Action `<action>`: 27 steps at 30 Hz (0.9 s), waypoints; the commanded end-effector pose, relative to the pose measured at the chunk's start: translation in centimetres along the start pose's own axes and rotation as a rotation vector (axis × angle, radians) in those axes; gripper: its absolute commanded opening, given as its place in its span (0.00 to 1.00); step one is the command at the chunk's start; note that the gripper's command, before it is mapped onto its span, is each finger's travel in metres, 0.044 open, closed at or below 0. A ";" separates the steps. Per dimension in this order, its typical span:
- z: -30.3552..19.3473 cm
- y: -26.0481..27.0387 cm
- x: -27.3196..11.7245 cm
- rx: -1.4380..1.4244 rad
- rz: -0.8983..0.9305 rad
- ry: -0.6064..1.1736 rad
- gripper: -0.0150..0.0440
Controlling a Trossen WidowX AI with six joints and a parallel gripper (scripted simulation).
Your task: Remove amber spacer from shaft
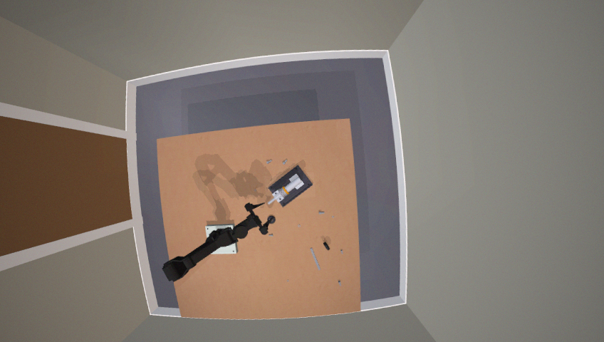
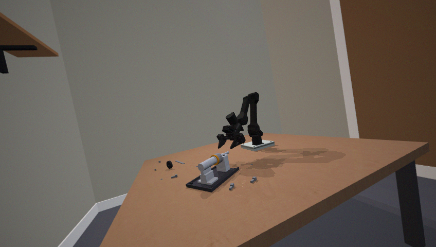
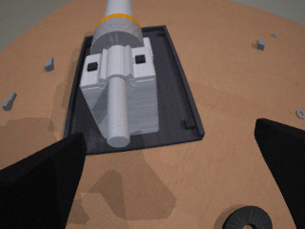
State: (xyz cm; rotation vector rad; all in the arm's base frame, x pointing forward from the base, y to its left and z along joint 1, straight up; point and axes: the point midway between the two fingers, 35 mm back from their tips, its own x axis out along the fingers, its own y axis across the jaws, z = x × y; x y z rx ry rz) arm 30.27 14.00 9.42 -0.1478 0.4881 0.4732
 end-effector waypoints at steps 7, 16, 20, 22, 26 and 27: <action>-0.7 2.8 0.4 -0.027 0.087 -0.001 1.00; -0.7 2.8 0.4 -0.027 0.087 -0.001 1.00; -0.7 2.8 0.4 -0.027 0.087 -0.001 1.00; -0.7 2.8 0.4 -0.027 0.087 -0.001 1.00; -0.7 2.8 0.4 -0.027 0.087 -0.001 1.00; -0.7 2.8 0.4 -0.027 0.087 -0.001 1.00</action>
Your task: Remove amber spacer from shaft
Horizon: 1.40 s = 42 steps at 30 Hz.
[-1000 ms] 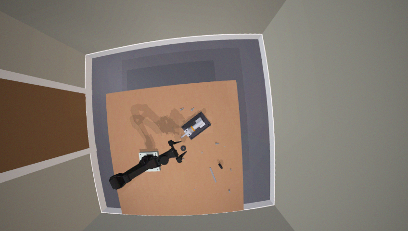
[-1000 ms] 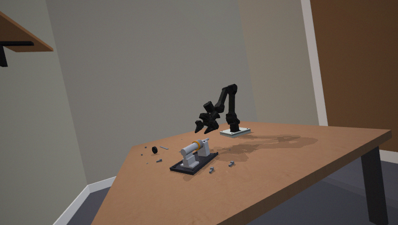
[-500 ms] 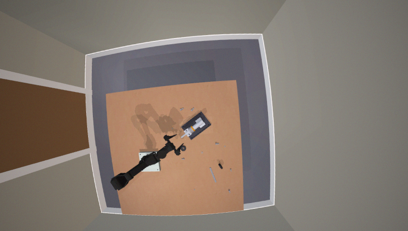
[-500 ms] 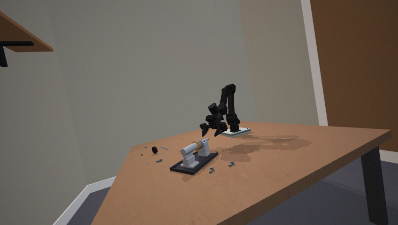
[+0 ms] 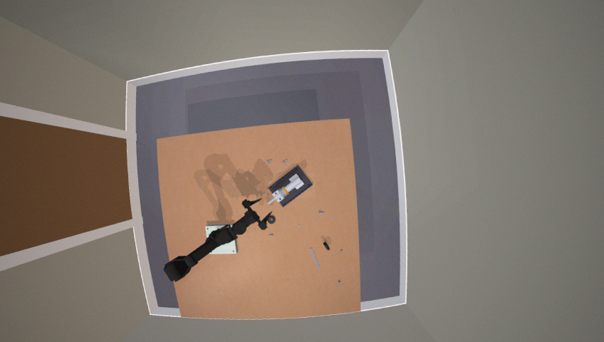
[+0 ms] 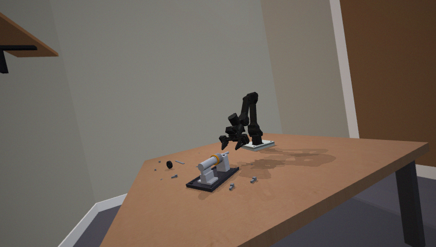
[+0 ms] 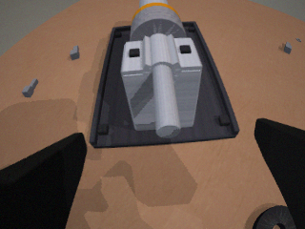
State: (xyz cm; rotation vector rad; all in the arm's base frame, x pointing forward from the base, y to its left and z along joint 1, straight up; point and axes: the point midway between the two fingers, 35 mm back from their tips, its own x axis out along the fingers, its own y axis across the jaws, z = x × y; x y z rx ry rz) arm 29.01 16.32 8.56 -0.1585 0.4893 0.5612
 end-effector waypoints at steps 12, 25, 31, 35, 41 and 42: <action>0.1 0.1 0.0 0.005 0.005 -0.003 1.00; 0.2 0.1 0.3 0.005 0.005 -0.003 1.00; 0.2 0.1 0.3 0.005 0.005 -0.003 1.00; 0.2 0.1 0.3 0.005 0.005 -0.003 1.00; 0.3 0.1 1.1 0.005 0.005 -0.003 1.00; 0.3 0.1 1.2 0.005 0.005 -0.003 1.00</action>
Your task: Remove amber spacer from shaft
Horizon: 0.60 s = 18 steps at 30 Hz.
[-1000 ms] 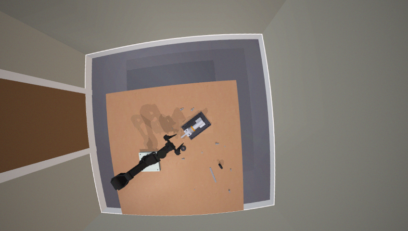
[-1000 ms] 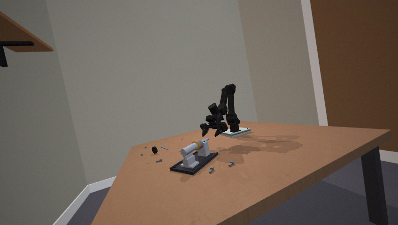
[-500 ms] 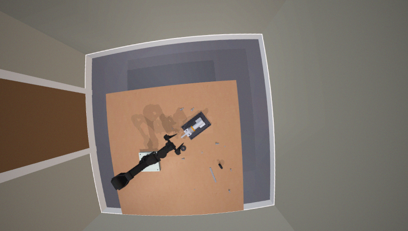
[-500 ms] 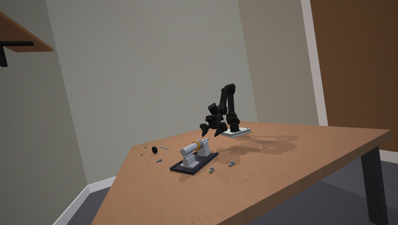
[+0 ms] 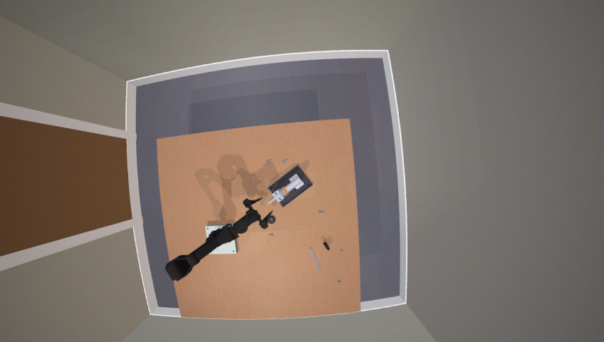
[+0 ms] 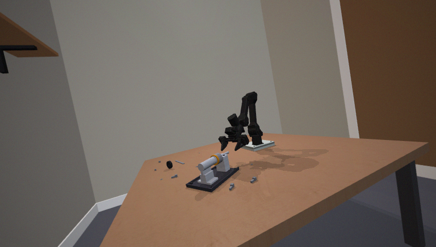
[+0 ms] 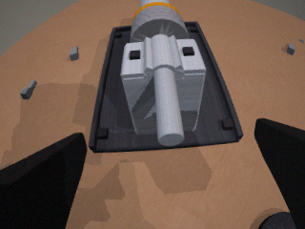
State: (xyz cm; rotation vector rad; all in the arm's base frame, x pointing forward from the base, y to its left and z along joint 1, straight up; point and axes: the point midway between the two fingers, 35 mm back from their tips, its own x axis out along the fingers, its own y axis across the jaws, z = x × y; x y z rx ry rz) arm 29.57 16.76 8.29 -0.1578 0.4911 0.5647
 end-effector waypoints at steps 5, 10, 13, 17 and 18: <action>0.3 0.0 1.2 0.004 0.002 -0.005 1.00; 0.3 0.1 2.0 0.004 0.002 -0.006 1.00; 0.3 0.1 2.5 0.004 0.002 -0.006 1.00; 0.3 0.1 3.1 0.004 0.002 -0.006 1.00; 0.3 0.1 3.3 0.004 0.002 -0.006 1.00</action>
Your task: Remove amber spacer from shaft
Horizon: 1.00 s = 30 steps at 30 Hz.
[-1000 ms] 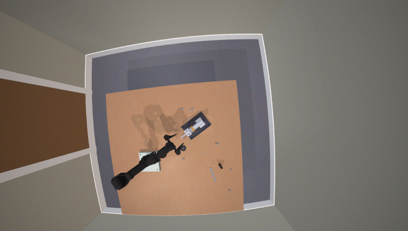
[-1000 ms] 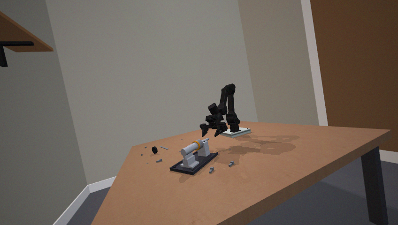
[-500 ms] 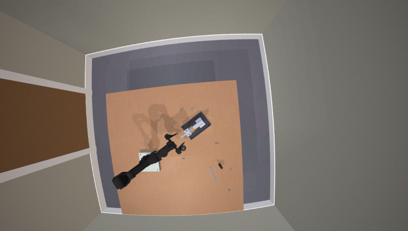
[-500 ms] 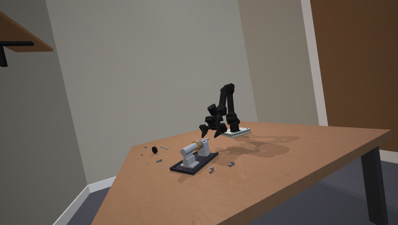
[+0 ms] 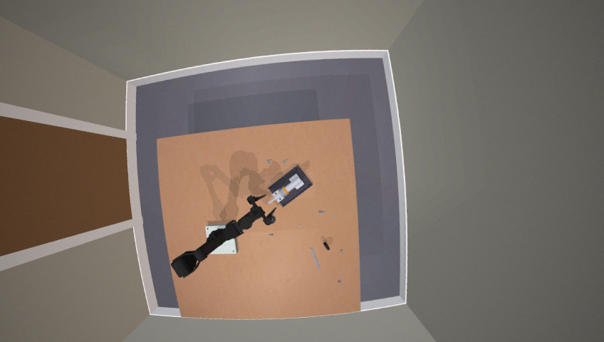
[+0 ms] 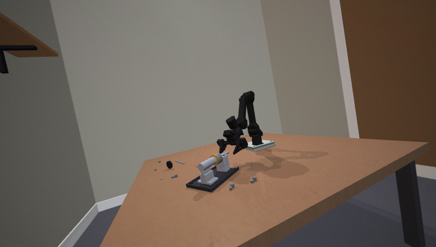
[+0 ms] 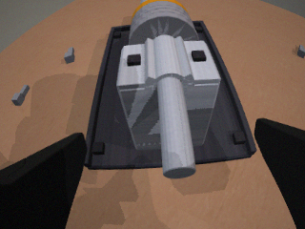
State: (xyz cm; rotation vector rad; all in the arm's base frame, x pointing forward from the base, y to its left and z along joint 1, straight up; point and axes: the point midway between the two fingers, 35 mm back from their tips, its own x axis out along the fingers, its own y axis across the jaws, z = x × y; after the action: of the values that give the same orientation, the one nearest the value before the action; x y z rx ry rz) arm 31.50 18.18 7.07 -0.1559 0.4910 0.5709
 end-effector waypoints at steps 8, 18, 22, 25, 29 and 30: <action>0.1 0.0 1.0 0.004 -0.005 -0.006 1.00; 0.1 0.0 1.0 0.004 -0.005 -0.006 1.00; 0.1 0.0 1.0 0.004 -0.005 -0.006 1.00; 0.1 0.0 1.0 0.004 -0.005 -0.006 1.00; 0.1 0.0 1.0 0.004 -0.005 -0.006 1.00; 0.1 0.0 1.0 0.004 -0.005 -0.006 1.00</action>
State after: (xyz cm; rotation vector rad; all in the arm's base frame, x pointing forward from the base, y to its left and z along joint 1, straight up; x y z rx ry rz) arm 32.25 18.70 6.63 -0.1553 0.4880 0.5709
